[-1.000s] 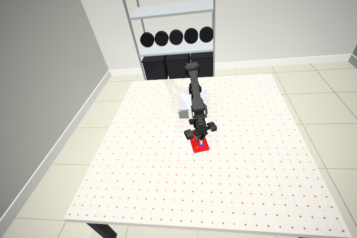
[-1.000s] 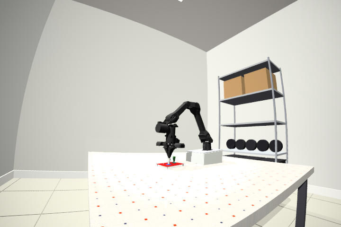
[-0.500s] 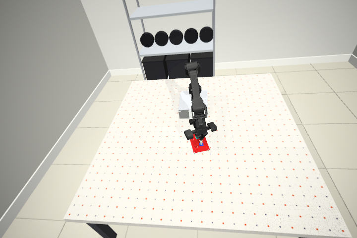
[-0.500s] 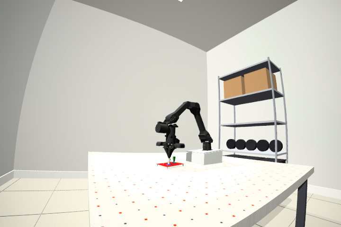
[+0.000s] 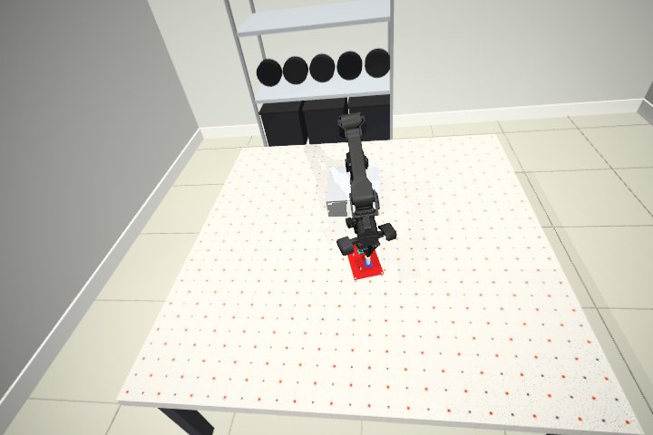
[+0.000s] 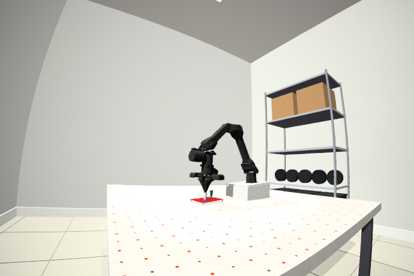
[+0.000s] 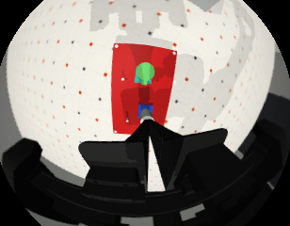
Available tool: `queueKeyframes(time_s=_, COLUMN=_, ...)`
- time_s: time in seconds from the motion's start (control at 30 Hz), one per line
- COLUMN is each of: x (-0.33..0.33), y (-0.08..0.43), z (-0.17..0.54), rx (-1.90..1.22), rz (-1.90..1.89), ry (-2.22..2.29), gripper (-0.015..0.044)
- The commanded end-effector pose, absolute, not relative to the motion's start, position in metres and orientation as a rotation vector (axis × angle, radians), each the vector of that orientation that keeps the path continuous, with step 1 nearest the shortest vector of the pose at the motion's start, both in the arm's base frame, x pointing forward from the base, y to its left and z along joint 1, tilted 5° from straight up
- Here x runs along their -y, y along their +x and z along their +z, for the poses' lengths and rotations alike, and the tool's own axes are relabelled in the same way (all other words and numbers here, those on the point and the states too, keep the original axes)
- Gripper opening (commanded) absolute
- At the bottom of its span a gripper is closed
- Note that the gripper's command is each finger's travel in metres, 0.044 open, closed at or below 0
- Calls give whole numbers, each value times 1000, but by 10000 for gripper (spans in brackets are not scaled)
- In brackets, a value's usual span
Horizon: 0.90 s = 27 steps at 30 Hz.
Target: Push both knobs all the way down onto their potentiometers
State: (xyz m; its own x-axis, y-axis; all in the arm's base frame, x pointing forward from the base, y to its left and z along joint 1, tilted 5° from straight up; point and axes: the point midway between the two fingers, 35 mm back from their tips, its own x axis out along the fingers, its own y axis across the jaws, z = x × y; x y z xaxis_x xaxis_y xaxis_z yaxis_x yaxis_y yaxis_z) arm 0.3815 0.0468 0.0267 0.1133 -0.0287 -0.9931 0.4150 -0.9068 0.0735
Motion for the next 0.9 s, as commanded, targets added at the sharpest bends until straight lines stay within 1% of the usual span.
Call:
queueKeyframes(time_s=0.0, x=-46, y=385, z=17, rx=-375, rz=-1862, ry=2053, gripper=0)
queueKeyframes(time_s=0.77, x=-47, y=381, z=51, rx=-375, rz=-1862, ry=2053, gripper=0)
queueKeyframes(time_s=0.87, x=-48, y=382, z=45, rx=-381, rz=-1863, ry=2054, gripper=79)
